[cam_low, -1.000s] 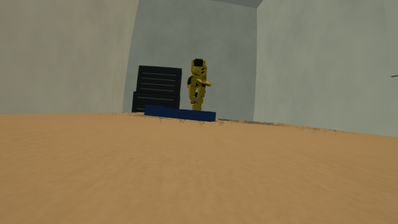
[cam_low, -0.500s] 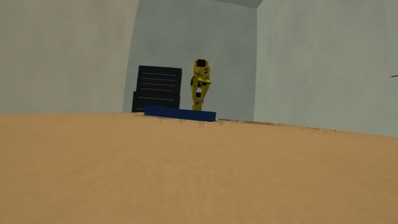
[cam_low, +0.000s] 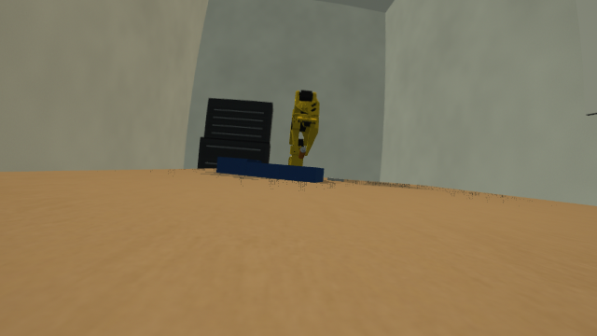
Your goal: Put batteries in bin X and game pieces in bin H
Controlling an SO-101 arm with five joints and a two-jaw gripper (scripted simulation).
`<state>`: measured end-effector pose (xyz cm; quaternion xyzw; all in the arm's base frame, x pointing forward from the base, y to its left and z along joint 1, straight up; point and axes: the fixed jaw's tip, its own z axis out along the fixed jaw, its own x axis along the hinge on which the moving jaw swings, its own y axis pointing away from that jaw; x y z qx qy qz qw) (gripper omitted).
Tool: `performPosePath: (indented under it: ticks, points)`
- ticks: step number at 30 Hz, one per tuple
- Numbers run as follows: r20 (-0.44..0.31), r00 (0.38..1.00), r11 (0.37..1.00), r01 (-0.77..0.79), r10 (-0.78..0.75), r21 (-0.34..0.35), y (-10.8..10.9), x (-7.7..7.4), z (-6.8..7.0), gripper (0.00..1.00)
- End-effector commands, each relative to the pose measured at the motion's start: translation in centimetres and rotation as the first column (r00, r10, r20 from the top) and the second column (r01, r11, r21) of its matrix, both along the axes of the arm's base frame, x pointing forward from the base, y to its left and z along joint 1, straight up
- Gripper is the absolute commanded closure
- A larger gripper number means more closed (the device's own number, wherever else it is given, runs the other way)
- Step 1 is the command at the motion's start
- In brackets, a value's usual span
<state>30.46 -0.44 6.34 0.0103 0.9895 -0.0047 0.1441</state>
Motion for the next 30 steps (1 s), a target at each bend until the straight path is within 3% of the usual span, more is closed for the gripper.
performPosePath:
  ticks: [1,30]
  points:
    - [0.063,0.998,1.000,-0.001,0.001,0.002,0.30,0.67,1.48,1.00]
    - [0.086,0.996,1.000,-0.008,0.007,0.007,0.92,1.14,1.31,1.00]
